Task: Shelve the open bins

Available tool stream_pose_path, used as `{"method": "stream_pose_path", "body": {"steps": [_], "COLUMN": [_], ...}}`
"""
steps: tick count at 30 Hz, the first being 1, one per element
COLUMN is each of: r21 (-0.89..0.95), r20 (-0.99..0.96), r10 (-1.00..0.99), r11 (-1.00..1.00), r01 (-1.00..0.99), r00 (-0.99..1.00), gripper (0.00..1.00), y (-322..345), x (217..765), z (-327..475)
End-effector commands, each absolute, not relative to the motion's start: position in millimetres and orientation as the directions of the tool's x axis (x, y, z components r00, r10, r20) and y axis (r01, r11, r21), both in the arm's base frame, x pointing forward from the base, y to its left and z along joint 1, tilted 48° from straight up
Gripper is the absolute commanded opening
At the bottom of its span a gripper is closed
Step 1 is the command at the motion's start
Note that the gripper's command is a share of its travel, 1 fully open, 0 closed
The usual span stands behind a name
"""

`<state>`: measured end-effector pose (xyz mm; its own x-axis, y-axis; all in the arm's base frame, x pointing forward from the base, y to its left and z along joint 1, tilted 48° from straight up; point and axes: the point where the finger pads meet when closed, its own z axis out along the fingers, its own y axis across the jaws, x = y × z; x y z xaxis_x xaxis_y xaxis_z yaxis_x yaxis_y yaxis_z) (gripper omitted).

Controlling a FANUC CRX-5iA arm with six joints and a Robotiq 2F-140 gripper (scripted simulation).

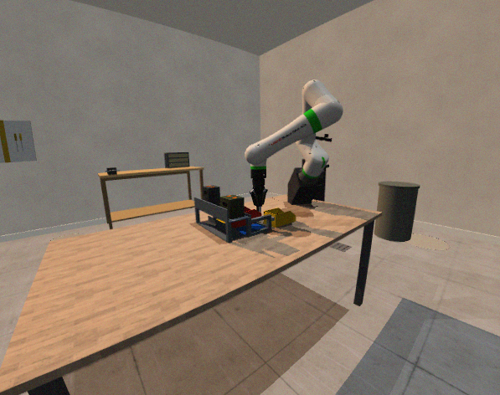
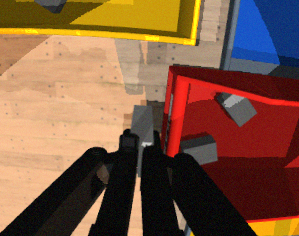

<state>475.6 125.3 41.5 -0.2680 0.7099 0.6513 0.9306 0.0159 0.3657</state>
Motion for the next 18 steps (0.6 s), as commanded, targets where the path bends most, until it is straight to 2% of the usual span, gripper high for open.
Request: {"method": "stream_pose_path", "body": {"steps": [1, 18], "r21": [0.366, 0.366], "r20": [0.651, 0.651], "r10": [0.710, 0.710], "r11": [0.016, 0.016], "r01": [0.931, 0.931], "r00": [-0.268, -0.268], "gripper": [0.00, 0.00], "y": [125.1, 125.1], "x": [476.8, 482.8], "z": [42.0, 44.3]}}
